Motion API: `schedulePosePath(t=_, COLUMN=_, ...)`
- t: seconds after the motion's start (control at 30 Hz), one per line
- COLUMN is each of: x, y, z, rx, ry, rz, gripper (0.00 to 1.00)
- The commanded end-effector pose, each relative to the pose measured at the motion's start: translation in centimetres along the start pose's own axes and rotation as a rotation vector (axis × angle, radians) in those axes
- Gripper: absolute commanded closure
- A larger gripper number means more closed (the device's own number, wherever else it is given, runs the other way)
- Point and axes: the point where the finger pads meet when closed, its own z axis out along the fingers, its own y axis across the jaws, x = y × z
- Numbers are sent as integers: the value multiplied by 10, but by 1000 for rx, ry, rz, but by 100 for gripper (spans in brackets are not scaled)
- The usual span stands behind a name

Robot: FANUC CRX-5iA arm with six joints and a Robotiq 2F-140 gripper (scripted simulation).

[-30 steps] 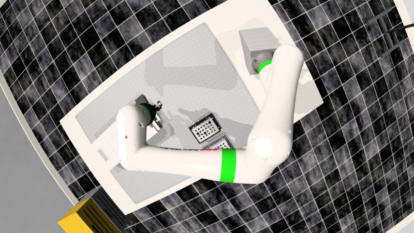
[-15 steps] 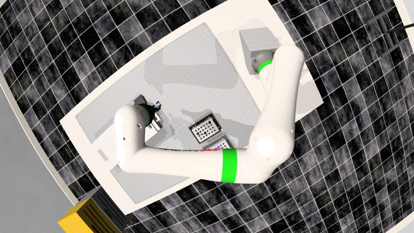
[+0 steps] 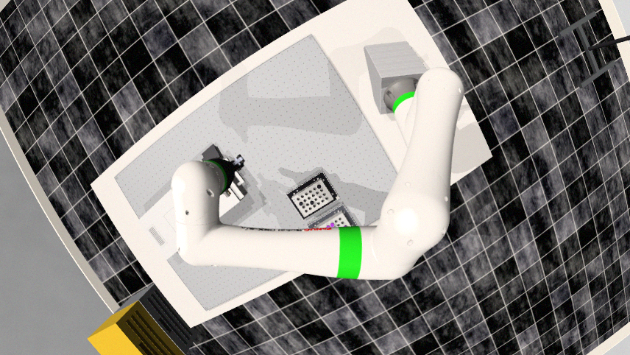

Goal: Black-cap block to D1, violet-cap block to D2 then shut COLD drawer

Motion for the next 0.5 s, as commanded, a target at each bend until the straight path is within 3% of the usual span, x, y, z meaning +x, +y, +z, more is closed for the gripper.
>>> schedulePosePath(t=0.0, x=0, y=0, z=-1, rx=1, ry=2, rz=0, gripper=90)
schedulePosePath(t=0.3, x=0, y=0, z=-1, rx=1, ry=2, rz=0, gripper=90)
schedulePosePath(t=0.33, x=0, y=3, z=-3, rx=1, ry=2, rz=0, gripper=65)
schedulePosePath(t=0.47, x=0, y=18, z=-9, rx=1, ry=1, rz=0, gripper=65)
